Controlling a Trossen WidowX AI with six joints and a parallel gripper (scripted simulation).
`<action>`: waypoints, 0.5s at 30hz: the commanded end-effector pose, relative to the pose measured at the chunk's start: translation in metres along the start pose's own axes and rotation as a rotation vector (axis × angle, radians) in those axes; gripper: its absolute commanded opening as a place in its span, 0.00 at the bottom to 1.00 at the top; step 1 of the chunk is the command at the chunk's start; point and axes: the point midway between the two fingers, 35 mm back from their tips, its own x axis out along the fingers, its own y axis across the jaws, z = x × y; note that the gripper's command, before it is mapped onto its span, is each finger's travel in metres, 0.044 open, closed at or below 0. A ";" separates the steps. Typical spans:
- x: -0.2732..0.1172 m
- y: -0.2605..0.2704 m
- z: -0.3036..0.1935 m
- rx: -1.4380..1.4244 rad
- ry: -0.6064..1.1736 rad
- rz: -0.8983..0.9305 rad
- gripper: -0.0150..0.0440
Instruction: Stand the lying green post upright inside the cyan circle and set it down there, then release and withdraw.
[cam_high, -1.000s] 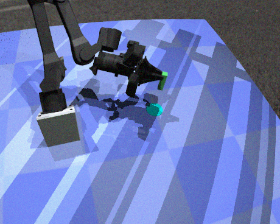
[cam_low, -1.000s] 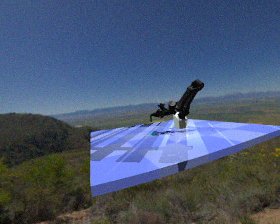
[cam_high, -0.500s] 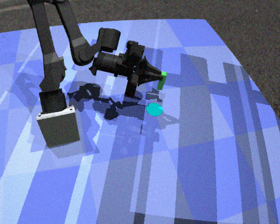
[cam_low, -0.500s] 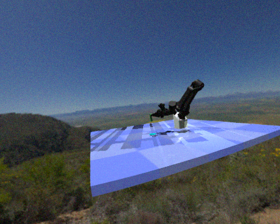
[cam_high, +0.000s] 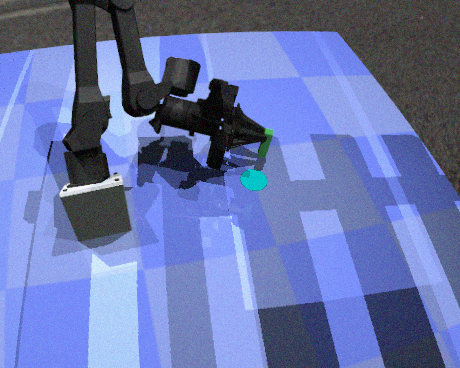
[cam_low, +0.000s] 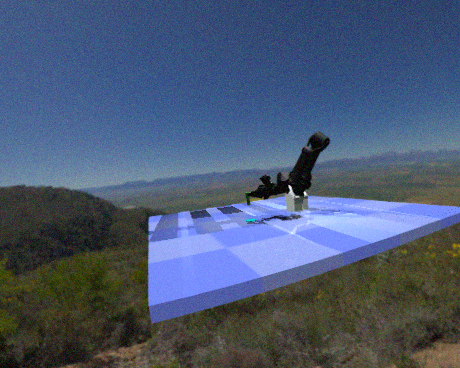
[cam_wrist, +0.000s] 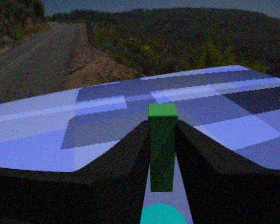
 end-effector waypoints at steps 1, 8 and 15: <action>0.002 0.001 -0.010 0.006 -0.001 0.001 0.29; 0.003 0.001 -0.025 0.007 -0.001 0.001 0.29; 0.003 0.000 -0.041 0.006 -0.003 0.002 0.29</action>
